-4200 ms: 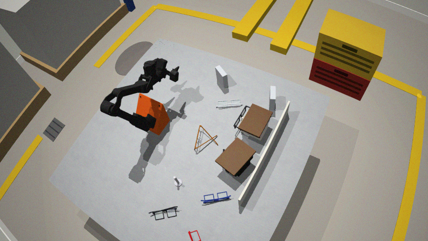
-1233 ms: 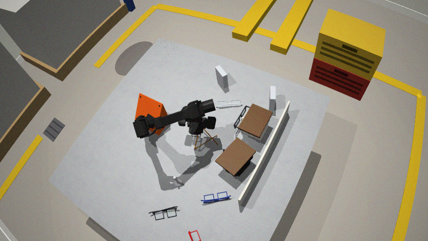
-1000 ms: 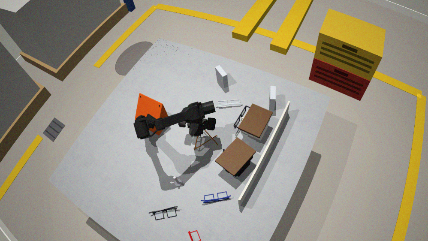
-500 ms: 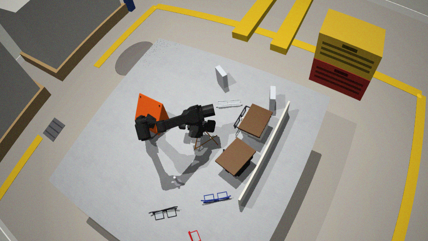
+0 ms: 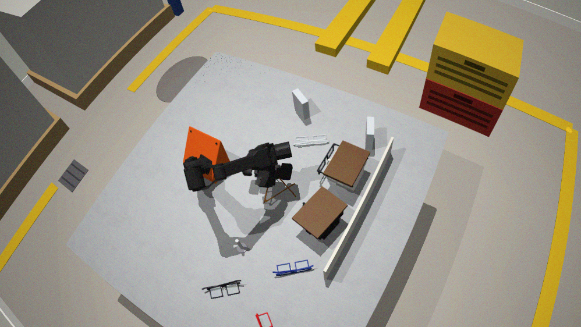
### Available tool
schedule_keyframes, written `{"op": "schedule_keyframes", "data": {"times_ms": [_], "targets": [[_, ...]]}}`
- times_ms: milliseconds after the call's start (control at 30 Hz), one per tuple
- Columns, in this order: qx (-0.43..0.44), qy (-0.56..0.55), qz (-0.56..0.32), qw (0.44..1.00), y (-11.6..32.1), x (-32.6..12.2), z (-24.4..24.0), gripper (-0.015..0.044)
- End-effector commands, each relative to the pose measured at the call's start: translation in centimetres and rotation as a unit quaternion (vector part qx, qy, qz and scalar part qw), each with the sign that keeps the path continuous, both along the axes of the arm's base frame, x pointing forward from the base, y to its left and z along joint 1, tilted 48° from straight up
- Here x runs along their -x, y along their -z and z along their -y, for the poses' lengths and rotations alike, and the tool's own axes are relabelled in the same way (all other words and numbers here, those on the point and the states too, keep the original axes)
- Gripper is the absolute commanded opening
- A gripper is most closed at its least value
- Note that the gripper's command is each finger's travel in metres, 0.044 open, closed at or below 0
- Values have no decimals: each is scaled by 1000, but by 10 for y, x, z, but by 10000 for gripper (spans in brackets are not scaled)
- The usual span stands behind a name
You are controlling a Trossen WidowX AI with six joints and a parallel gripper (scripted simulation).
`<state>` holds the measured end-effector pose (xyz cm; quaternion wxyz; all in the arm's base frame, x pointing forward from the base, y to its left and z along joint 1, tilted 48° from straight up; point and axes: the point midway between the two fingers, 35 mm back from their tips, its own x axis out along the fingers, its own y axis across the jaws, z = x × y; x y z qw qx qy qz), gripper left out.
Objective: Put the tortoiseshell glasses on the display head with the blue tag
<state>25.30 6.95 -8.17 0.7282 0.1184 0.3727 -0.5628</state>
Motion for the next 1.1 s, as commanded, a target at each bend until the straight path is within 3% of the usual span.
{"op": "schedule_keyframes", "data": {"times_ms": [0,600,1067], "targets": [[2,-2,-1,1000,1,-3,-1,120],[0,0,0,1000,0,0,0,0],[-2,-1,-1,1000,-20,0,-26,0]]}}
